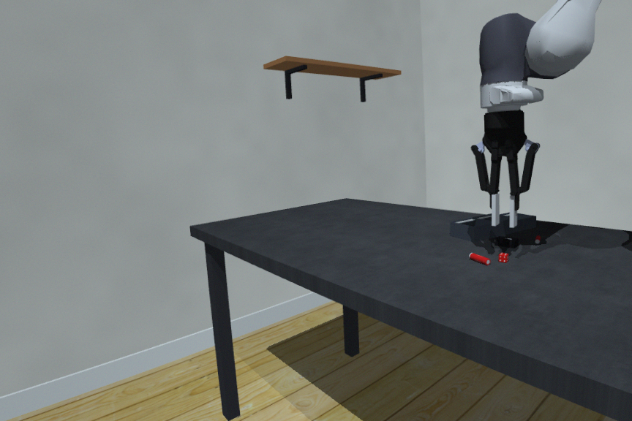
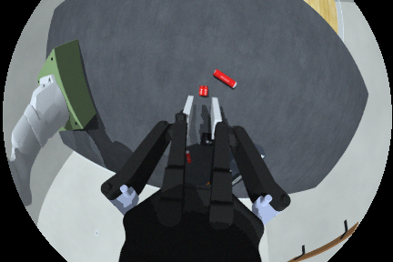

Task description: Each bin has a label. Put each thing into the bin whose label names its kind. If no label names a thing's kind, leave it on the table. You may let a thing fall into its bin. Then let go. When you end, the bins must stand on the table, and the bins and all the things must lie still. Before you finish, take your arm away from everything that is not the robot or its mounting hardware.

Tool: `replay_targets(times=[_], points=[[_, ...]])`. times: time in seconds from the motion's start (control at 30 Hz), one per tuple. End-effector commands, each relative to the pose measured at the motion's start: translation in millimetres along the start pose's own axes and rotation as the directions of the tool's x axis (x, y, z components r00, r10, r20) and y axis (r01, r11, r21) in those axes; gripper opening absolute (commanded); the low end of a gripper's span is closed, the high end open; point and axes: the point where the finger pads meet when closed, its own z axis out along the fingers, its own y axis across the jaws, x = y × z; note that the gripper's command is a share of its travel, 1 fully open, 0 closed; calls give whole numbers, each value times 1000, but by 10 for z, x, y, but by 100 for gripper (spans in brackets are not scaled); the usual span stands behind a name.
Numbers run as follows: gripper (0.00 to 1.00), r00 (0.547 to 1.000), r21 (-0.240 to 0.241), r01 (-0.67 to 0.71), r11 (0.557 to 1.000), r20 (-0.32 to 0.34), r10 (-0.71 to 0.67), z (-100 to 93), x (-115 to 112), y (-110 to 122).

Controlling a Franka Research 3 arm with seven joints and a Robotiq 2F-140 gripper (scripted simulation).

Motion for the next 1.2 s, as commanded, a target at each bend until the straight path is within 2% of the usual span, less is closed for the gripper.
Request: replay_targets(times=[0.0, 0.07, 0.27, 0.33, 0.67, 1.17], points=[[19, 1000, -4, -5, 1000, 0, 5, -5, -8, 20], [19, 1000, -4, -5, 1000, 0, 5, -5, -8, 20], [19, 1000, -4, -5, 1000, 0, 5, 235, -7, 23], [19, 1000, -4, -5, 1000, 0, 5, 235, -7, 23], [19, 1000, -4, -5, 1000, 0, 5, 634, 5, 55], [19, 1000, -4, -5, 1000, 0, 5, 634, 10, 47]])
